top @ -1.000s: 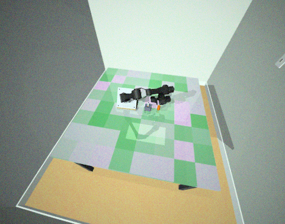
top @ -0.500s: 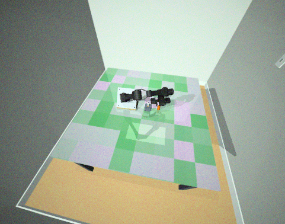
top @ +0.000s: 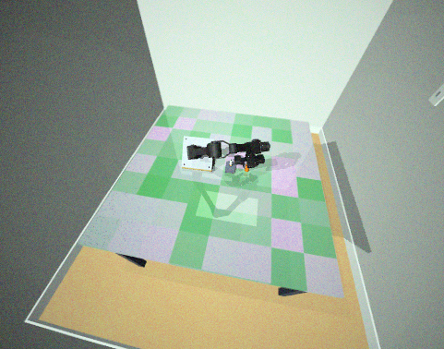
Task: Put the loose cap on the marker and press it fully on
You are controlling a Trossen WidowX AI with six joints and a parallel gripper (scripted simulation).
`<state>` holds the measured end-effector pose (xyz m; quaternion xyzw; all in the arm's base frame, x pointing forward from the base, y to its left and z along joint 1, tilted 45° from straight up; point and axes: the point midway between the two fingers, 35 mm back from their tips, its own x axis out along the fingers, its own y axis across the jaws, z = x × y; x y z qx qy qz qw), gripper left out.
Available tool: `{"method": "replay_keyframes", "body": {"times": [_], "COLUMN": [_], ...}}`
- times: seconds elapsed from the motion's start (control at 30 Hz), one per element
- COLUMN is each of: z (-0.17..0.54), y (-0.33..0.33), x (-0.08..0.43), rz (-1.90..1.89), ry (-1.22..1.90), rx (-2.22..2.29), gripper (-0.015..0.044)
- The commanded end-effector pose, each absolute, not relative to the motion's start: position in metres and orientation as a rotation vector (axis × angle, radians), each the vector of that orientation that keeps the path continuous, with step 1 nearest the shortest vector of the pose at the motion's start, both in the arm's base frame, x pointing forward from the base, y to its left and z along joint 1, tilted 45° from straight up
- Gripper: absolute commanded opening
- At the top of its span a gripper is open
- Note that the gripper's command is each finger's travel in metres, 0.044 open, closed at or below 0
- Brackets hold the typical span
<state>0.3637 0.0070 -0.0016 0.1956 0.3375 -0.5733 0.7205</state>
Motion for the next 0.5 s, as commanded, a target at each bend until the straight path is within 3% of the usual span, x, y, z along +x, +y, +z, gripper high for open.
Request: {"method": "replay_keyframes", "body": {"times": [0.0, 0.1, 0.2, 0.47], "z": [-0.0081, -0.0082, -0.0081, -0.0082], "y": [0.0001, -0.0001, -0.0002, 0.0], "x": [0.3612, 0.3612, 0.3617, 0.3623], "rz": [-1.276, -1.276, -1.276, -1.276], "ry": [0.75, 0.75, 0.75, 0.75], "rx": [0.418, 0.418, 0.418, 0.418], "gripper": [0.0244, 0.0244, 0.0165, 0.0112]}}
